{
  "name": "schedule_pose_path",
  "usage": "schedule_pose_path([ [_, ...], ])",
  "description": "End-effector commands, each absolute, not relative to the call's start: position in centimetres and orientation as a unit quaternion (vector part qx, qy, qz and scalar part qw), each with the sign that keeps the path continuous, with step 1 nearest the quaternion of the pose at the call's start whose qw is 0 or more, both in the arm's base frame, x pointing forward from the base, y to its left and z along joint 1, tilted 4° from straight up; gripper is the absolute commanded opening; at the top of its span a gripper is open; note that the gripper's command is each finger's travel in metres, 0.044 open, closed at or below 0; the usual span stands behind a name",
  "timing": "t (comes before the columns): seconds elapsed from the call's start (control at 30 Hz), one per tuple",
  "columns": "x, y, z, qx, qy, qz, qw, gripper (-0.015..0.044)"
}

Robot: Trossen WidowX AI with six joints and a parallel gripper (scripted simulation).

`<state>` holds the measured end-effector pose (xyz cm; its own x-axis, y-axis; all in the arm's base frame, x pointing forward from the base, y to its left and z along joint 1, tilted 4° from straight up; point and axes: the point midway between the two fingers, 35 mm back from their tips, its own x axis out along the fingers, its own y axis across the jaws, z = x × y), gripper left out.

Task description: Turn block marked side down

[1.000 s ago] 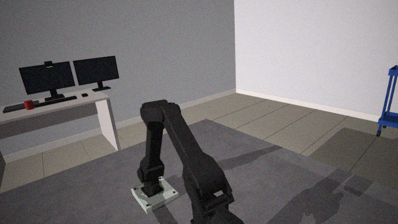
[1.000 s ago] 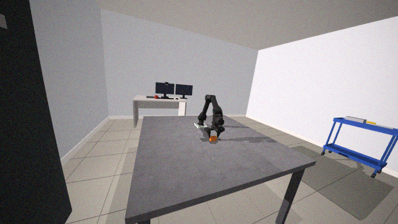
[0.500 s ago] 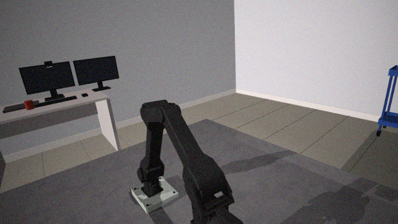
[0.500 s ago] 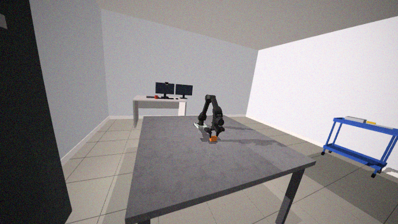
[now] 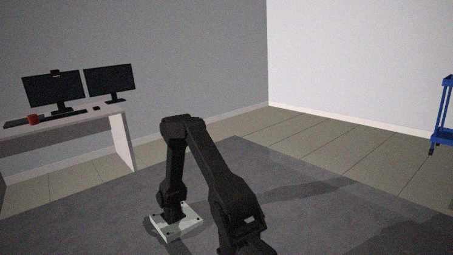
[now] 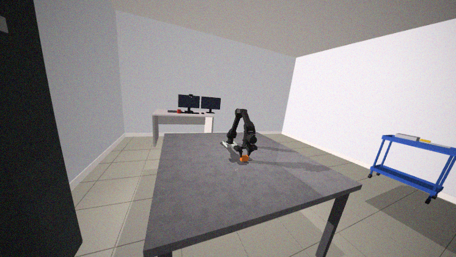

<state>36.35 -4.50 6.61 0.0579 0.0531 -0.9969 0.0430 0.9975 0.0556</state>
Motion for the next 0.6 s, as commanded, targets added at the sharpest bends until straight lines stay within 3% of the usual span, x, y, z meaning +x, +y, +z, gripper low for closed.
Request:
schedule_pose_path([
  [0.0, 36.38, -4.65, 8.60, 0.034, 0.682, 0.001, 0.731, 0.0000],
  [0.57, 36.69, -4.72, 7.96, 0.036, 0.616, -0.003, 0.787, 0.0000],
])
